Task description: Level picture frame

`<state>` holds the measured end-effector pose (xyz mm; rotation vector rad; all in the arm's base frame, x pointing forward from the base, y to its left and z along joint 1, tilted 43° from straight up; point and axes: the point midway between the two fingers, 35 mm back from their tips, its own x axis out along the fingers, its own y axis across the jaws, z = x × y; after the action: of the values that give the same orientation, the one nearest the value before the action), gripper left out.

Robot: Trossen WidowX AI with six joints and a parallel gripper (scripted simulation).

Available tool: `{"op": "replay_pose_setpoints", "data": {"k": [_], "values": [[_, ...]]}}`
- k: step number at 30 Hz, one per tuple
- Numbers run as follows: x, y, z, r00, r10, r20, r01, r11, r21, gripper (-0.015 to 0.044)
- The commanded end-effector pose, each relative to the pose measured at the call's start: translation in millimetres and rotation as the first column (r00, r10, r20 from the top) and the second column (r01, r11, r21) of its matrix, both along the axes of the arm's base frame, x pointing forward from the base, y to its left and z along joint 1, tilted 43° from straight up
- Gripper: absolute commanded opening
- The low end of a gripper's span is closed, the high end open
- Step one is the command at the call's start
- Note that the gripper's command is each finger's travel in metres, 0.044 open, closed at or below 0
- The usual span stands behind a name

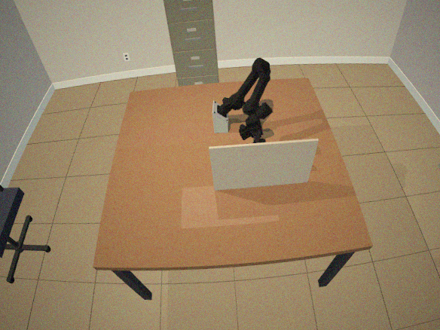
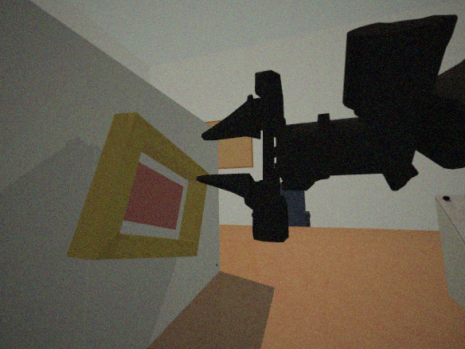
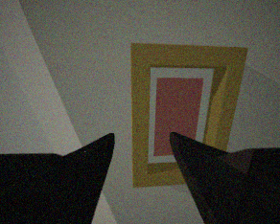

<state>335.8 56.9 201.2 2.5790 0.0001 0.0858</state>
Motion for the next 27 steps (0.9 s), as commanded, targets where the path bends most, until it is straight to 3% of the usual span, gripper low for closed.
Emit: {"op": "replay_pose_setpoints", "data": {"k": [1, 27], "values": [[7.1, 1.2, 3.6, 1.0, 0.003, 0.007, -0.003, 1.0, 0.007, 0.026], [38.5, 1.6, 5.3, 1.0, 0.003, 0.008, -0.003, 1.0, 0.007, 0.026]]}}
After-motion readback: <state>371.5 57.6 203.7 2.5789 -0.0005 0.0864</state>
